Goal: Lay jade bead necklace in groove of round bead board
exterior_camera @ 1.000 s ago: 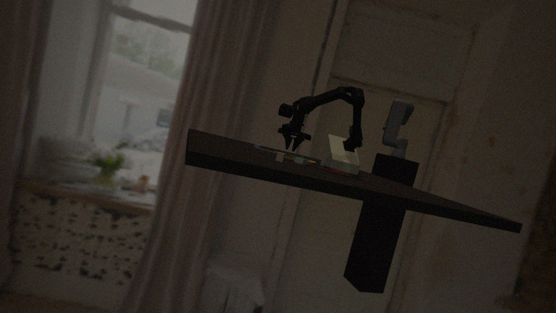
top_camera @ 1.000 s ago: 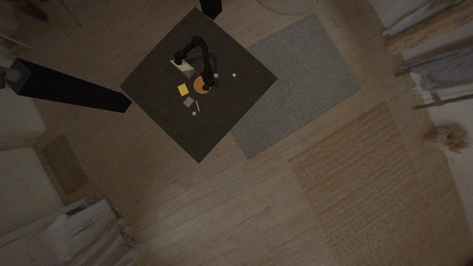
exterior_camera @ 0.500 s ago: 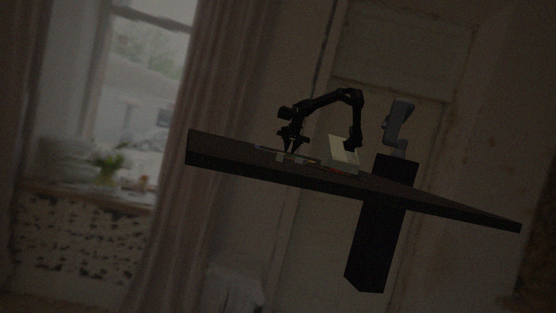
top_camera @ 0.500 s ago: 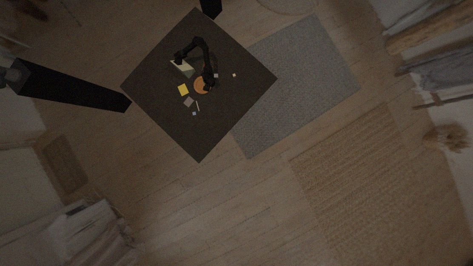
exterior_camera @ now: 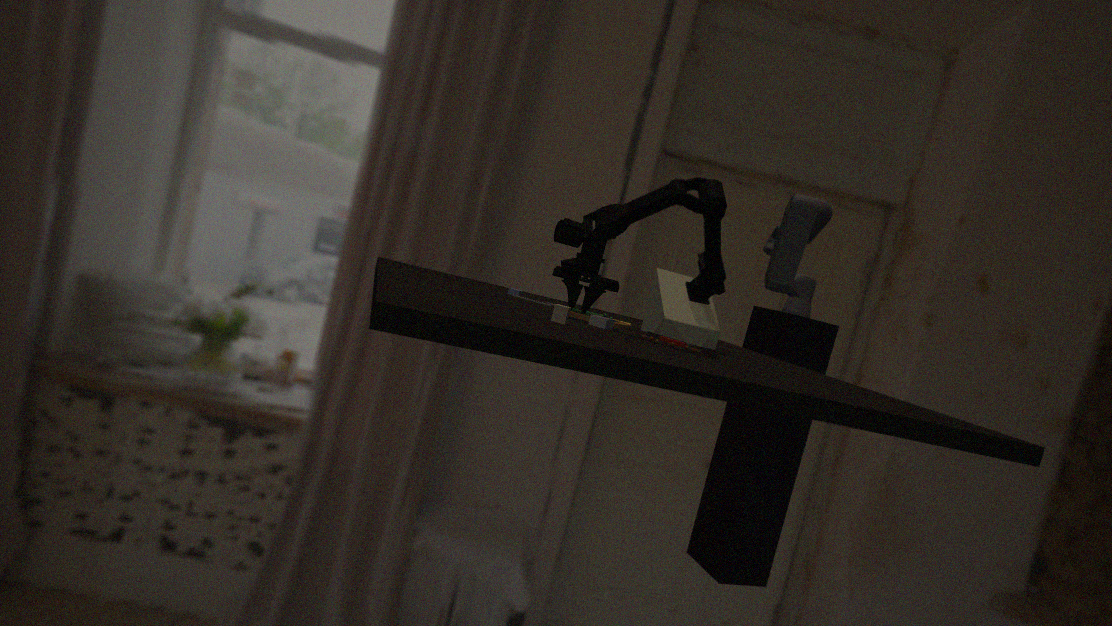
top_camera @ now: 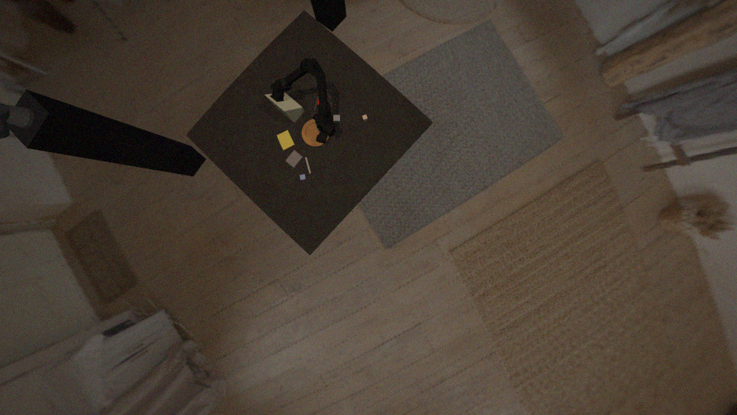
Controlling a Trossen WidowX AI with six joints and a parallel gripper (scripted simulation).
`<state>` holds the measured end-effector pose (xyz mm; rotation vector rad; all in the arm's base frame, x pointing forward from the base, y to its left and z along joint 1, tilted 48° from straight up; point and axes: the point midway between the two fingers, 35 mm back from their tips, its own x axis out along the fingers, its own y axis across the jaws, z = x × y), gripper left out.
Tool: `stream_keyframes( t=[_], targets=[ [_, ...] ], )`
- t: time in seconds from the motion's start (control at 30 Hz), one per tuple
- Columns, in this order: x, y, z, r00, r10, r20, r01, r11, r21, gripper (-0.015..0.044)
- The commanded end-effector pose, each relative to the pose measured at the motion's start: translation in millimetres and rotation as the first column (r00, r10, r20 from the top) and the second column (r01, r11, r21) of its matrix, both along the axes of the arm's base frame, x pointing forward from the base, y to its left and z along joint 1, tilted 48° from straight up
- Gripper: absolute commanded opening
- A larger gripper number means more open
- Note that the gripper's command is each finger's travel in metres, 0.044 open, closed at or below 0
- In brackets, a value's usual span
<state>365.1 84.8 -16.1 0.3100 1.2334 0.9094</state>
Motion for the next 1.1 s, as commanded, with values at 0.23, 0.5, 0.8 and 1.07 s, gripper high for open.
stream_keyframes(
  t=[0.23, 0.5, 0.8, 1.07],
  targets=[
    [0.1, 0.0, 0.1, 1.000, 0.000, 0.000, 0.000, 1.000, 0.000, 0.0000],
    [0.1, 0.0, 0.1, 1.000, 0.000, 0.000, 0.000, 1.000, 0.000, 0.0000],
    [0.1, 0.0, 0.1, 1.000, 0.000, 0.000, 0.000, 1.000, 0.000, 0.0000],
    [-1.8, -5.1, 3.3, 1.000, -0.004, -0.009, 0.004, 1.000, 0.003, 0.0000]
  ],
)
